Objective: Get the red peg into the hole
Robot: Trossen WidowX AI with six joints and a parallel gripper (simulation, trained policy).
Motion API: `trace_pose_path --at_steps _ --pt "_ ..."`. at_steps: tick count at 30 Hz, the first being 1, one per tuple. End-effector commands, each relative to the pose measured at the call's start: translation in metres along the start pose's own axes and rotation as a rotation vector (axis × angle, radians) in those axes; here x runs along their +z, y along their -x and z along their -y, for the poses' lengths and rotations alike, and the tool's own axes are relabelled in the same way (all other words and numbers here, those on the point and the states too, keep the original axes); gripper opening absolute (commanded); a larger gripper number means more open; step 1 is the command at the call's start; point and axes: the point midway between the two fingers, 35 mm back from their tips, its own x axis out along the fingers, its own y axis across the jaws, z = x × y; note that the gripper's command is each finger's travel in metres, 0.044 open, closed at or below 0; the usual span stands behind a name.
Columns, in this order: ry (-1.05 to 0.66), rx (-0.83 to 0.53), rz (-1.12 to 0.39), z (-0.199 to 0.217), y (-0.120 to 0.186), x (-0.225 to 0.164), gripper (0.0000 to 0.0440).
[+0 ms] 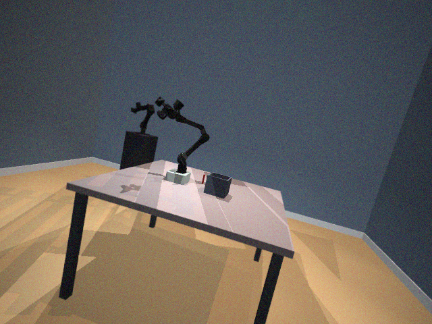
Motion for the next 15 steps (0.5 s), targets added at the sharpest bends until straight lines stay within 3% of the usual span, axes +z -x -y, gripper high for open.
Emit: trace_pose_path --at_steps 1,2,15 --pt "-0.013 -0.001 0.002 0.0 -0.002 0.002 0.0422" --pt "-0.03 -0.007 0.003 0.0 -0.004 0.004 0.0439" --pt "-0.222 -0.227 -0.065 0.058 -0.051 -0.003 0.044"
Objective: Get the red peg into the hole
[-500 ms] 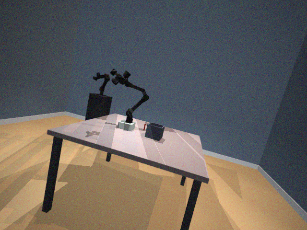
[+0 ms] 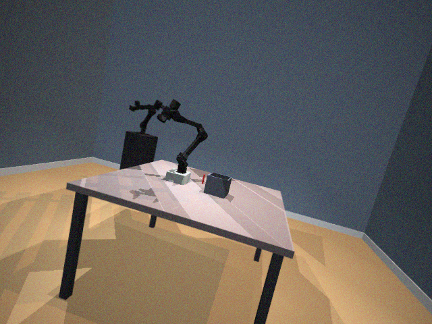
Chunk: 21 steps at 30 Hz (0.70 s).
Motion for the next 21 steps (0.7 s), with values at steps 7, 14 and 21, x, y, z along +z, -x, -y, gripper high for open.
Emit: trace_pose_path --at_steps 7,14,21 --pt "-0.074 -0.181 -0.056 0.055 -0.033 -0.015 0.044" --pt "-0.136 -0.322 -0.085 0.102 -0.047 -0.028 0.044" --pt "-0.201 -0.466 -0.099 0.15 -0.051 -0.04 0.044"
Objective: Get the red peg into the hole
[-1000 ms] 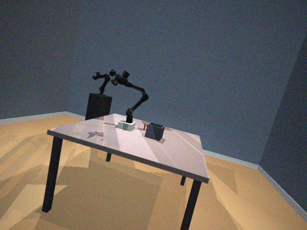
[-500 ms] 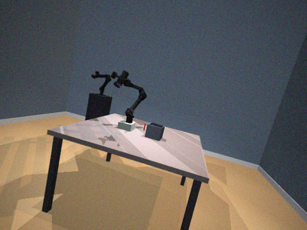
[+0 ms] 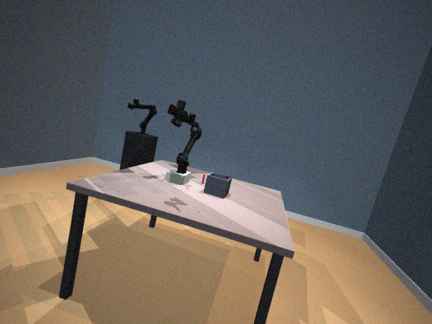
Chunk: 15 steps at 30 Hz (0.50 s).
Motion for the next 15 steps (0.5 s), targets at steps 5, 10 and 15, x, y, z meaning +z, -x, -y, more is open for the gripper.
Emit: trace_pose_path --at_steps 5,10,15 --pt "-0.067 -0.145 -0.008 0.047 -0.02 -0.005 0.044" --pt "-0.119 -0.248 -0.002 0.081 -0.028 -0.007 0.044" --pt "-0.173 -0.351 0.015 0.116 -0.032 -0.008 0.044"
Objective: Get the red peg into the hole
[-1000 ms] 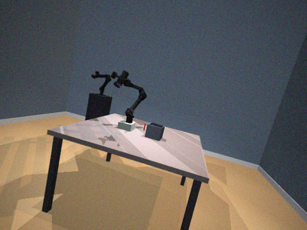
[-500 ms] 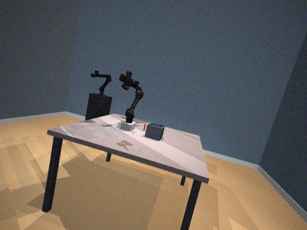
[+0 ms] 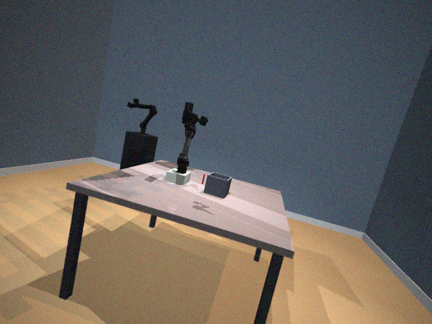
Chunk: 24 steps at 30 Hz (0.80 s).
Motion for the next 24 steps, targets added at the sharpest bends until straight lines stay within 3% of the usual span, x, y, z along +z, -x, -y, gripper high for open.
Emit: trace_pose_path --at_steps 1,13,24 --pt "-0.04 -0.064 0.012 0.021 -0.009 0.002 0.044" --pt "-0.165 -0.306 0.096 0.102 -0.026 0.015 0.044" --pt "-0.204 -0.52 0.201 0.175 -0.021 0.031 0.044"
